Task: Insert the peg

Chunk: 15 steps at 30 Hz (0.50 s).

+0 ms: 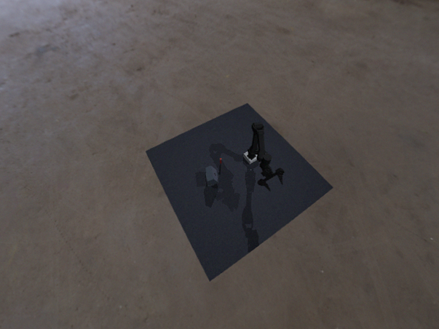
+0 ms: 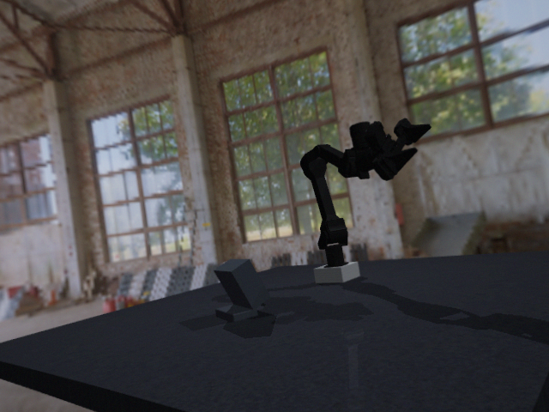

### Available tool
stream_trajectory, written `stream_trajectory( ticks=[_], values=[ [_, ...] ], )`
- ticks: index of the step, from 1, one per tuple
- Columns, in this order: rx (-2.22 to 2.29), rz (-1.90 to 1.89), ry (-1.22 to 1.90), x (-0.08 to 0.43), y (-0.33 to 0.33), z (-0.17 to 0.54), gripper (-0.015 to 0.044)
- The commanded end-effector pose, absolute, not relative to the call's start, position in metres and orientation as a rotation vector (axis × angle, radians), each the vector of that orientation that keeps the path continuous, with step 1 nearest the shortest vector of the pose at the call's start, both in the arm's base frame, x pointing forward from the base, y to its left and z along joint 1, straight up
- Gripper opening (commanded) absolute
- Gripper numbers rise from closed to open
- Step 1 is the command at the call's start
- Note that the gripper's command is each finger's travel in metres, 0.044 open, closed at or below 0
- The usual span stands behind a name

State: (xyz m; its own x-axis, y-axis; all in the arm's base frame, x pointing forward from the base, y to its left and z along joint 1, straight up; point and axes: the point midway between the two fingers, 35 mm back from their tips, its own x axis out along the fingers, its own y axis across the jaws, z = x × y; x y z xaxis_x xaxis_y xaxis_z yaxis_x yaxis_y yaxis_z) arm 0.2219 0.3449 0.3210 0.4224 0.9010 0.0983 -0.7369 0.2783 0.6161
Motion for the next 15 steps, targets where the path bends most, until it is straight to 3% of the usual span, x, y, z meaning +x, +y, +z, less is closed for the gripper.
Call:
stream_trajectory(
  ticks=[1, 15],
  values=[
    [0.571, 1.042, 0.286, 0.245, 0.335, 0.310, 0.0440],
    [0.329, 0.823, 0.289, 0.309, 0.289, 0.276, 0.0440]
  ],
)
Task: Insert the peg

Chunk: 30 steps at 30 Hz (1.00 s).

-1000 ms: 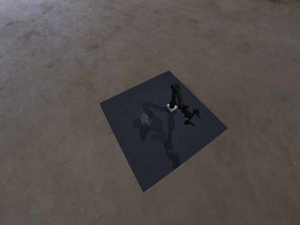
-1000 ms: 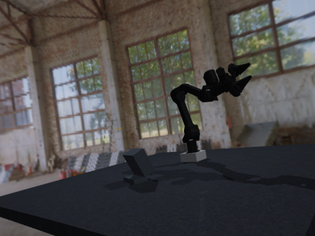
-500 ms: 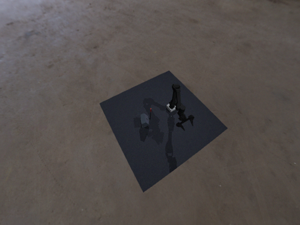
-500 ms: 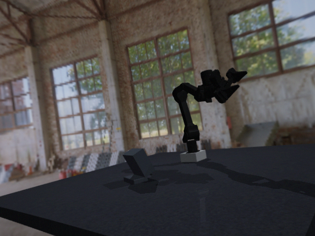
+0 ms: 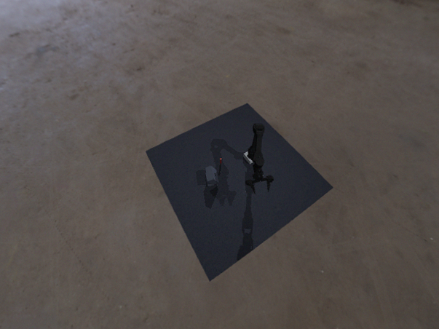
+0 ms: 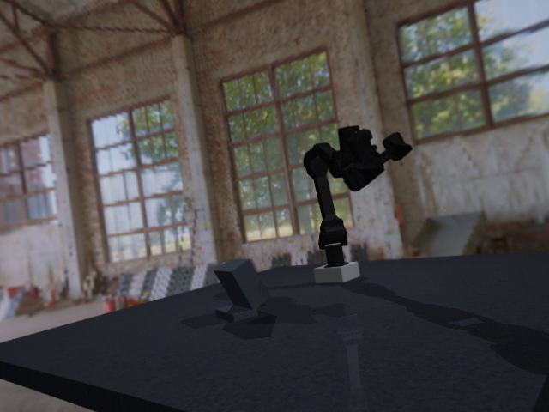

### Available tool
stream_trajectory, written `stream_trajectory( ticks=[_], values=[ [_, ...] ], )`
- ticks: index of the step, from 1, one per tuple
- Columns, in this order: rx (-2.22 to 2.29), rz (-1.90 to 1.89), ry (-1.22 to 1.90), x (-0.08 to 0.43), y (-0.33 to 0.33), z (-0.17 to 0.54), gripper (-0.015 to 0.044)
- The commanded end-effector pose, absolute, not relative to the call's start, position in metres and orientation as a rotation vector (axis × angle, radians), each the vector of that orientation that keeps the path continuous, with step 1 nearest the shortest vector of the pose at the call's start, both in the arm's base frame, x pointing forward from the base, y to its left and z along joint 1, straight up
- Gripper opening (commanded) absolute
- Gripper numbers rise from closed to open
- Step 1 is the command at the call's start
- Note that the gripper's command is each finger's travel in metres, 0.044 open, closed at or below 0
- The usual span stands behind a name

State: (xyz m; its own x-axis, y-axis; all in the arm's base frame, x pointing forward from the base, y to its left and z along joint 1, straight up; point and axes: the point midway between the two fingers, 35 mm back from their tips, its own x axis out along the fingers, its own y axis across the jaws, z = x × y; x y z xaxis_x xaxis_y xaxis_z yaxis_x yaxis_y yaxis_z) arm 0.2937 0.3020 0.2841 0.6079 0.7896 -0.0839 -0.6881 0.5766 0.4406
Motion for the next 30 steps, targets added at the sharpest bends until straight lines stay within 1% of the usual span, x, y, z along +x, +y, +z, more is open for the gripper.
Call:
stream_trajectory(
  ticks=[1, 16, 30],
  values=[
    [0.313, 0.809, 0.291, 0.313, 0.285, 0.274, 0.0440],
    [0.048, 0.607, 0.375, 0.363, 0.219, 0.234, 0.0440],
    [-0.183, 0.461, 0.510, 0.390, 0.148, 0.197, 0.0440]
  ],
)
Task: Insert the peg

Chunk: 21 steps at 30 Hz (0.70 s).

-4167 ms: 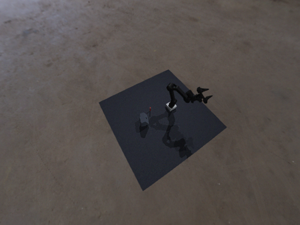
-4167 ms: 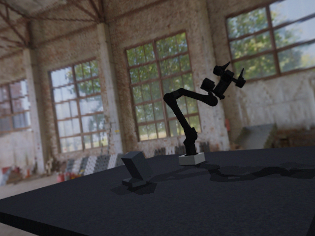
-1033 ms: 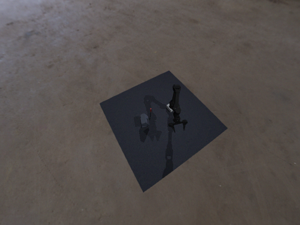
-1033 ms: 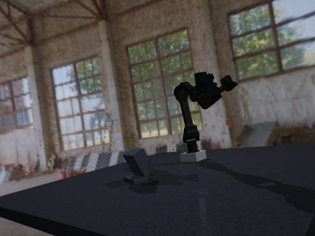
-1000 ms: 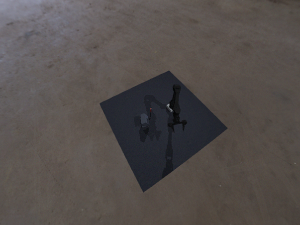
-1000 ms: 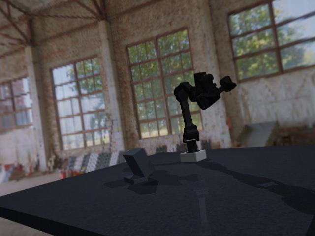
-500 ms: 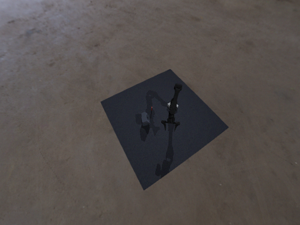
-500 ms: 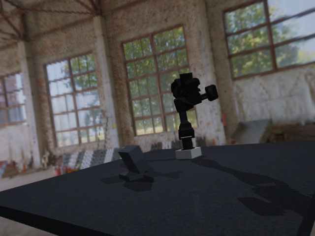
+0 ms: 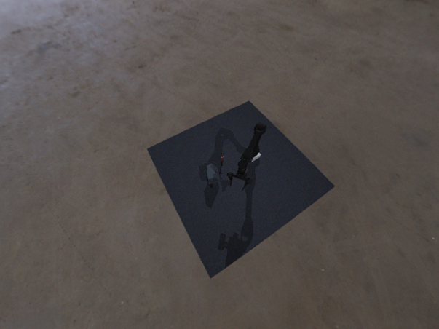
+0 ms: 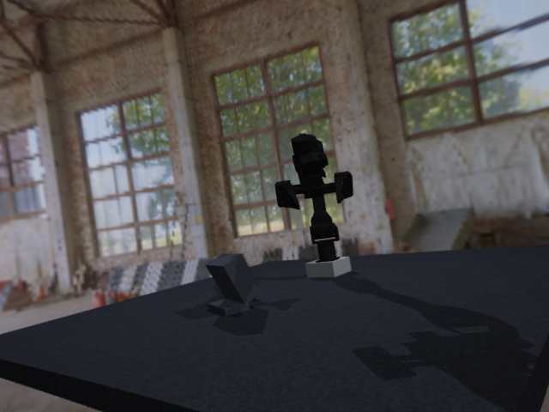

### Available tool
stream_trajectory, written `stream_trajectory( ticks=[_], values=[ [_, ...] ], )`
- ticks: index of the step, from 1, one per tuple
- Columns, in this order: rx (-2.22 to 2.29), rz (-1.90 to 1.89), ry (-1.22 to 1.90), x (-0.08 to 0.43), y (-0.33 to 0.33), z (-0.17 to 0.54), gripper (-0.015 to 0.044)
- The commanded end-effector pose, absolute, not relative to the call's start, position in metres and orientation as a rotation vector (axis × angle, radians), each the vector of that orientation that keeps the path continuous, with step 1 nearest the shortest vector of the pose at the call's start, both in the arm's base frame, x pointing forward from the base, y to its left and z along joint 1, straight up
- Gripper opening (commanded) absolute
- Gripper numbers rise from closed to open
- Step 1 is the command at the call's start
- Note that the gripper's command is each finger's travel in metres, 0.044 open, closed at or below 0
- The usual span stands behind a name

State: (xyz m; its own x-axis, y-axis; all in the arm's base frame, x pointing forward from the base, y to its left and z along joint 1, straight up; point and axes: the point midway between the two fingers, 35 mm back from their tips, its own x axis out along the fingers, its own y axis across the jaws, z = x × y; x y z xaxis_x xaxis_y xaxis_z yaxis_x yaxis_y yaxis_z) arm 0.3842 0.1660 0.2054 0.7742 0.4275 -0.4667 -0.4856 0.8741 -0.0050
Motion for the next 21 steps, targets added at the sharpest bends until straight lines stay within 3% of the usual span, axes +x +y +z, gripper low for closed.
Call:
stream_trajectory(
  ticks=[1, 21],
  values=[
    [-0.198, 0.453, 0.522, 0.391, 0.142, 0.194, 0.0440],
    [-0.461, 0.338, 0.782, 0.391, 0.036, 0.150, 0.0440]
  ],
)
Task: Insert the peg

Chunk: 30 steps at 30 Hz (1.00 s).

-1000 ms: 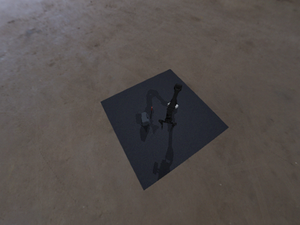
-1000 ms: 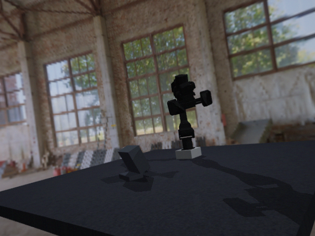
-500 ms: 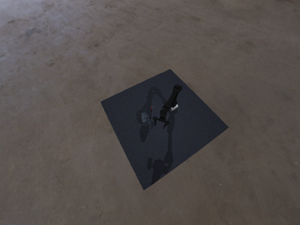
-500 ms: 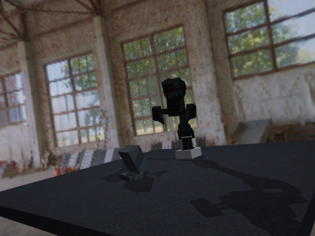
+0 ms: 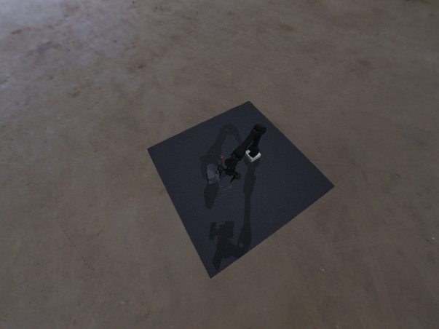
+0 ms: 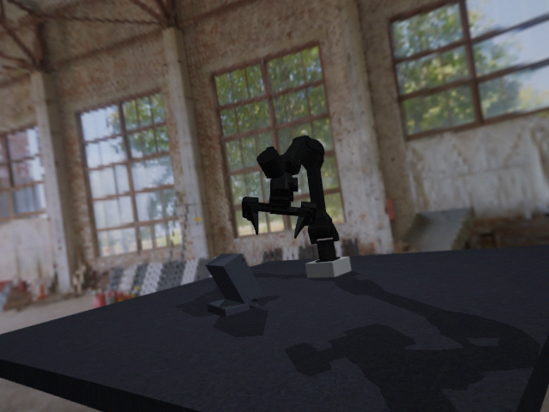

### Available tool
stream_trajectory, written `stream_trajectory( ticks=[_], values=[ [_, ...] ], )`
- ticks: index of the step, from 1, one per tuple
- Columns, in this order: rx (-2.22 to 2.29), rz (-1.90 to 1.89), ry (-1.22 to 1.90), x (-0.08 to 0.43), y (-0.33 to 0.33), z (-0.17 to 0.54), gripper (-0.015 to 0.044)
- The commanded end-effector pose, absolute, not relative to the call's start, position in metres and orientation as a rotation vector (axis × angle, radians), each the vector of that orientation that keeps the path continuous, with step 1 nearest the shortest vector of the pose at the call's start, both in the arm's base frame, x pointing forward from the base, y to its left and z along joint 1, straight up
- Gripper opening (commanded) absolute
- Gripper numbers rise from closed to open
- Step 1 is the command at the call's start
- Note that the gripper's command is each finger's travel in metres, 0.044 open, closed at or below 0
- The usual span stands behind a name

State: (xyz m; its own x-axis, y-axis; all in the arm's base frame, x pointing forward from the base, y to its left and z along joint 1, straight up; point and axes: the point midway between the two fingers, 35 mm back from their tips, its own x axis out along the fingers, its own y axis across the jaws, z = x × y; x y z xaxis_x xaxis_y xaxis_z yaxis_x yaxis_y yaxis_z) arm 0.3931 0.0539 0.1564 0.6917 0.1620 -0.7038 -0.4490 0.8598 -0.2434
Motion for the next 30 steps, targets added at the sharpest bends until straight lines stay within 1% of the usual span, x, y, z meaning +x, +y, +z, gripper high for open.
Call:
stream_trajectory(
  ticks=[1, 15, 30],
  values=[
    [-0.472, 0.336, 0.796, 0.390, 0.030, 0.148, 0.0440],
    [-0.595, 0.331, 0.997, 0.370, -0.038, 0.125, 0.0440],
    [-0.667, 0.395, 1.209, 0.332, -0.100, 0.107, 0.0440]
  ],
)
